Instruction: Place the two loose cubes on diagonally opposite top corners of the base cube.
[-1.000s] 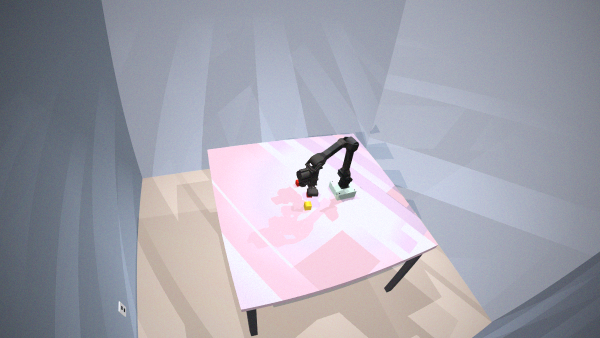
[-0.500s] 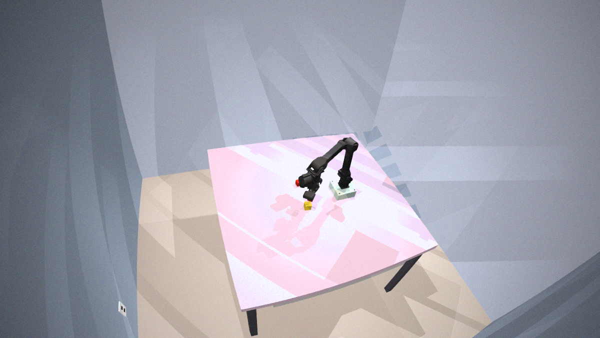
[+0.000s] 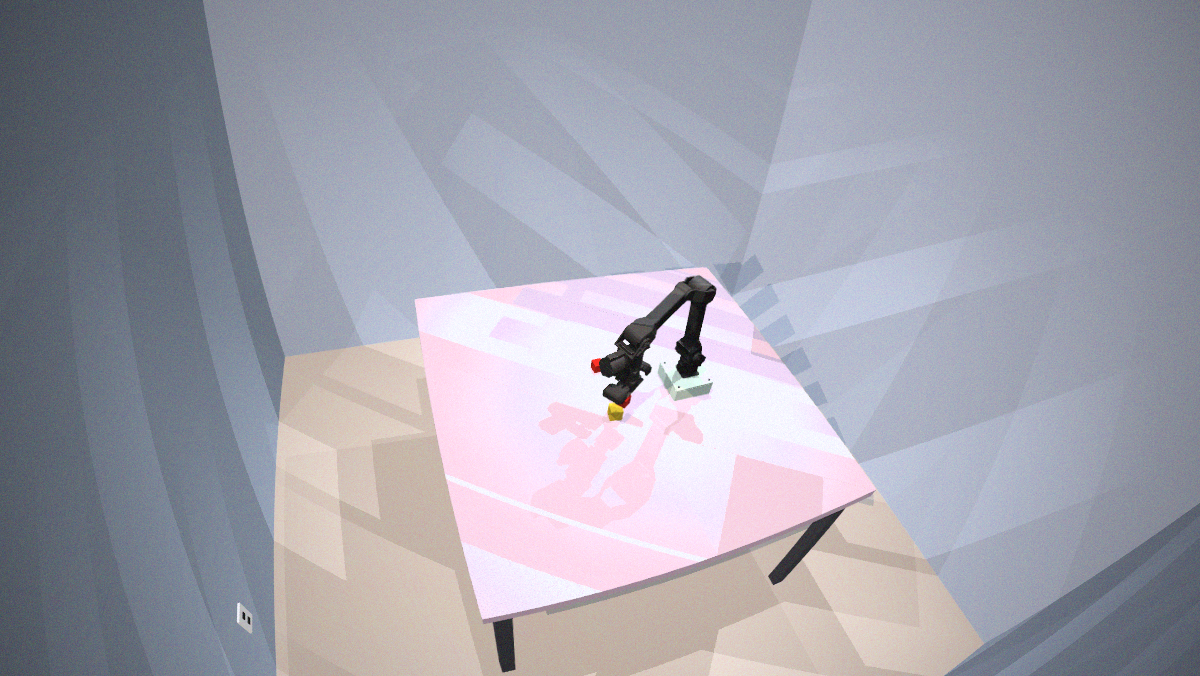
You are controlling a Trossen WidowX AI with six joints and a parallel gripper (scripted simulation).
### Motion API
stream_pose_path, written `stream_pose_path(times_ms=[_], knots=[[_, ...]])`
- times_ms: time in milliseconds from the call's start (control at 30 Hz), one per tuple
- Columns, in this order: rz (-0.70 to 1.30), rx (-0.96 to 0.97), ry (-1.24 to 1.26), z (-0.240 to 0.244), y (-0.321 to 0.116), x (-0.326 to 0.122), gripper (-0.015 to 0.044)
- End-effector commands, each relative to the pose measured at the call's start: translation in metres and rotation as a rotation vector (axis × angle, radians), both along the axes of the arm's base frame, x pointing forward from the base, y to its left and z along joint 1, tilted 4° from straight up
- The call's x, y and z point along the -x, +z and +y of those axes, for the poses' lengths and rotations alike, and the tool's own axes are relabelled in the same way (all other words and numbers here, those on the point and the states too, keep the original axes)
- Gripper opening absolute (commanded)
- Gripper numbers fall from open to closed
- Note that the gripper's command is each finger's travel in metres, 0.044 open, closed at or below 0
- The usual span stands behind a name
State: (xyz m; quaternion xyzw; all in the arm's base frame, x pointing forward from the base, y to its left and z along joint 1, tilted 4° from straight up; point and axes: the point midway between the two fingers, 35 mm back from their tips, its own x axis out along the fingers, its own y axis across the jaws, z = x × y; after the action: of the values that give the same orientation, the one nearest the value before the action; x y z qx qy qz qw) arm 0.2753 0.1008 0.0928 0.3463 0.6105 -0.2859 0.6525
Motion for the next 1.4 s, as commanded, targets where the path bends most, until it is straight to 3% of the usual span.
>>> stream_pose_path(times_ms=[0, 600, 1367], knots=[[-0.001, 0.003, -0.011, 0.000, 0.000, 0.000, 0.0105], [-0.001, 0.002, -0.019, 0.002, -0.026, -0.003, 0.0105], [-0.001, 0.003, -0.011, 0.002, -0.028, -0.003, 0.0105]])
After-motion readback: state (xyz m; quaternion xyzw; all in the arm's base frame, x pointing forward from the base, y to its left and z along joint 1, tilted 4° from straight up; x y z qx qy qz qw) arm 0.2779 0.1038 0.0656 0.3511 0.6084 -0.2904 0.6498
